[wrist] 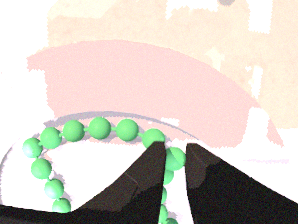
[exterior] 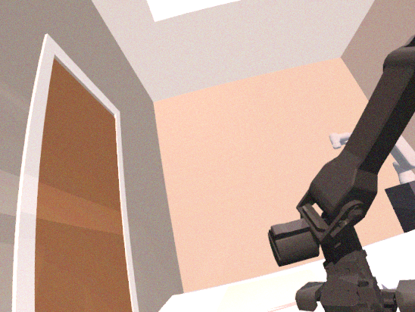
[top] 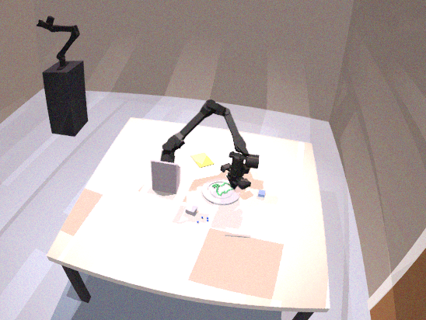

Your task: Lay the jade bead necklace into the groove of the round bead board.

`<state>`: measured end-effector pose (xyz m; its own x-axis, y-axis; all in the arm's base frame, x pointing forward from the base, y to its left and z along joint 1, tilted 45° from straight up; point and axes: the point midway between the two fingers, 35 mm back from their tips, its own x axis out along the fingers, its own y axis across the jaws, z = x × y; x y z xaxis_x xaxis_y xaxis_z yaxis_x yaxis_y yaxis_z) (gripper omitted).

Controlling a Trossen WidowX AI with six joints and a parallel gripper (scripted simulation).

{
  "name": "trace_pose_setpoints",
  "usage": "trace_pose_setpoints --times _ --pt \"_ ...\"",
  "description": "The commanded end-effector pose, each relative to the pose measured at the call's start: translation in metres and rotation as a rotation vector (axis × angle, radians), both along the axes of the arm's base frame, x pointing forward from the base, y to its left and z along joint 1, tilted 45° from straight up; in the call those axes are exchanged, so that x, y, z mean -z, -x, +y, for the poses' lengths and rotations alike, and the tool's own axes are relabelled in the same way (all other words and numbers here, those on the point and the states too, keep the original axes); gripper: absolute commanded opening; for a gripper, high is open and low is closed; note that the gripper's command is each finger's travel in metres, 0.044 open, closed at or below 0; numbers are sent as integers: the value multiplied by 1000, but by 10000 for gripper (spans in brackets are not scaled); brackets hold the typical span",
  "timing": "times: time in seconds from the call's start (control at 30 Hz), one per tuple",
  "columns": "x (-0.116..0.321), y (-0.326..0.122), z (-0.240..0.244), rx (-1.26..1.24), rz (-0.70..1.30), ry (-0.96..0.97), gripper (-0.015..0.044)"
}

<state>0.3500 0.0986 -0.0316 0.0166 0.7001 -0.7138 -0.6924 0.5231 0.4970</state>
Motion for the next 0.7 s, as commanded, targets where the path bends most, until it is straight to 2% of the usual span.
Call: trace_pose_setpoints --times 0.0,0.07,0.6,0.67 --pt "3 -1 4 -1 -2 -2 0" --pt "4 -1 4 -1 -2 -2 0" --pt "-2 -1 -1 -1 -2 -1 420" --pt "0 0 -1 0 1 -1 440"
